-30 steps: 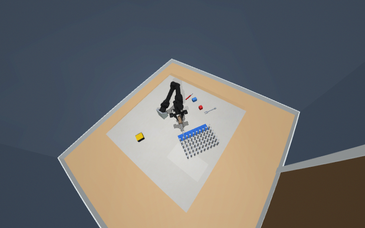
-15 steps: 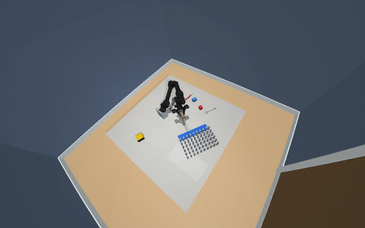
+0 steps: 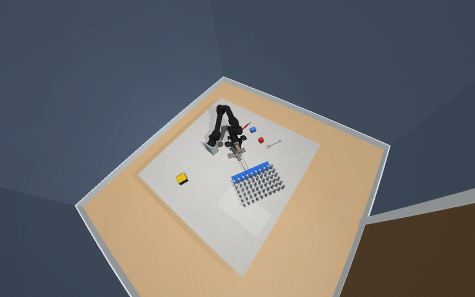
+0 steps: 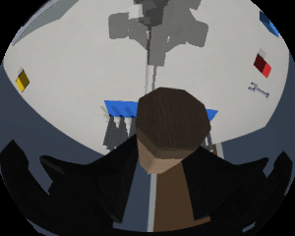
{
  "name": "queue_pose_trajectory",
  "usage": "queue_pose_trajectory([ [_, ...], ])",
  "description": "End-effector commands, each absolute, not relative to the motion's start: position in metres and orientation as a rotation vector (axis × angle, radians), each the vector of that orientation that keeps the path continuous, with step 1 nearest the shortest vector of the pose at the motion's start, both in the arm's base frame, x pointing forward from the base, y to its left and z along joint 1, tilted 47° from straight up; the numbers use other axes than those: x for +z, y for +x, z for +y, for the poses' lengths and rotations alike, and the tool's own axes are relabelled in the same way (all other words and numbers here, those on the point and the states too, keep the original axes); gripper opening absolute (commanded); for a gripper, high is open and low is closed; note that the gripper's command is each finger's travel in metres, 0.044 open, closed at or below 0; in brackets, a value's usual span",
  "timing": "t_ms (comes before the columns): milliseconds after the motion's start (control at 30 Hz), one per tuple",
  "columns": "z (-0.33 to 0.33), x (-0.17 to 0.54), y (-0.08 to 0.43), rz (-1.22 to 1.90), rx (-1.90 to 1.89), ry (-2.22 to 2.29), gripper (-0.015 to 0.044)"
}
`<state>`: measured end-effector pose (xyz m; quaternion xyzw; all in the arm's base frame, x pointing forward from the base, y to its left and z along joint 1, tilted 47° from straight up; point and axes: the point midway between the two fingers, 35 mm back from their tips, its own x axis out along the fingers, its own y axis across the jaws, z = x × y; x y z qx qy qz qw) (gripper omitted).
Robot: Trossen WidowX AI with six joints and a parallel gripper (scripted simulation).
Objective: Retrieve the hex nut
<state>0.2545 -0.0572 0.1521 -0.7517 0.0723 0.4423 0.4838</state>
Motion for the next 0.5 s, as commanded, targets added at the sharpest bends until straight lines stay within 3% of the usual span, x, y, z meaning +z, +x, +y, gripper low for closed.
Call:
queue_pose_trajectory([
  [0,-0.048,0.139,0.260,0.186,1.090,-1.830,0.0000],
  [467,-0.004,0.096,0.276,0.192,1.095,-1.839,0.0000],
])
